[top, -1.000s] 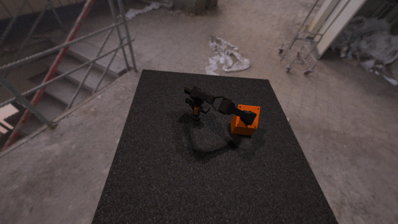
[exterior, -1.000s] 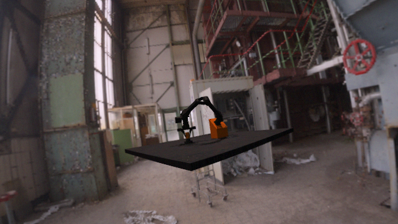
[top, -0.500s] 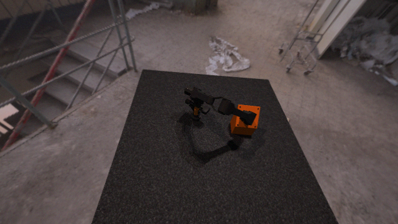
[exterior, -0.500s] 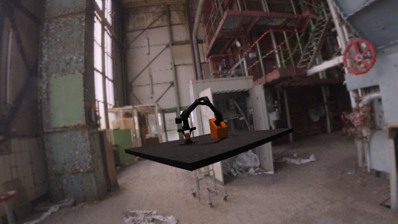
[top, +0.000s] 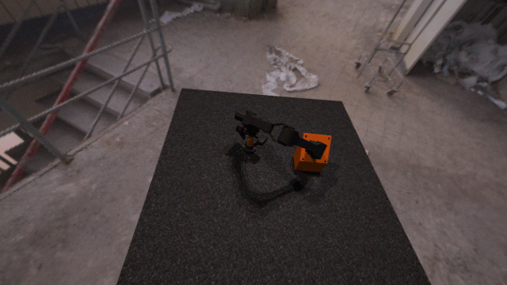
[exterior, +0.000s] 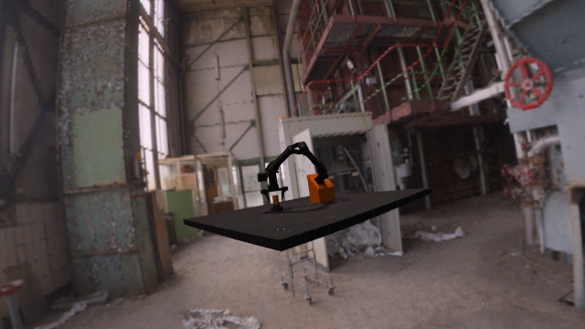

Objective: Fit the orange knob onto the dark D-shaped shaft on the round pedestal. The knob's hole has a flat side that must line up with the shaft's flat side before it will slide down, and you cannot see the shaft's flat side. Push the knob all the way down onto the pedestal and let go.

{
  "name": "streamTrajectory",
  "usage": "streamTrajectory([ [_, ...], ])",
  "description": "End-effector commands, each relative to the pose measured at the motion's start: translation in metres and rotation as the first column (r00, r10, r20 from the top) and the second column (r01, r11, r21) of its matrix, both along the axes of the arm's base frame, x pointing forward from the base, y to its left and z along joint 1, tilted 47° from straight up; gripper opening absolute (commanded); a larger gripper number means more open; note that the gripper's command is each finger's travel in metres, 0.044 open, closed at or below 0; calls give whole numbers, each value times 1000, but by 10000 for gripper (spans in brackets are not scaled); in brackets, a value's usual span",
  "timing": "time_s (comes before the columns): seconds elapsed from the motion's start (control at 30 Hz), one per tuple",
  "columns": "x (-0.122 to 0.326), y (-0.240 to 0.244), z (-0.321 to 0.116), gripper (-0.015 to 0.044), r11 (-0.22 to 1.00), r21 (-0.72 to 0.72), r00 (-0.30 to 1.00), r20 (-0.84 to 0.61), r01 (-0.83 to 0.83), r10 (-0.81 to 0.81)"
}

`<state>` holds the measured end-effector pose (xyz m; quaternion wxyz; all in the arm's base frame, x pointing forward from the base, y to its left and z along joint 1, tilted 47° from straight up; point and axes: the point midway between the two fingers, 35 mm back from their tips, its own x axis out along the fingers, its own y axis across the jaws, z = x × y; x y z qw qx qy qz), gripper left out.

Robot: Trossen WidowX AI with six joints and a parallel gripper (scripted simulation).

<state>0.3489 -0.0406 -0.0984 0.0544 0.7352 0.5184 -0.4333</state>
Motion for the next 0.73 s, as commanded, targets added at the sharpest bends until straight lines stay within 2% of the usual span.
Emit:
streamTrajectory([
  [0.0,0,0,0,440,1000,0,1000,1,-1,1],
  [0.17,1,-10,8,440,1000,-2,1000,1,0,0],
  [0.33,-8,-68,64,440,1000,-5,1000,-1,0,0],
  [0.7,-7,-73,64,440,1000,-4,1000,-1,0,0],
])
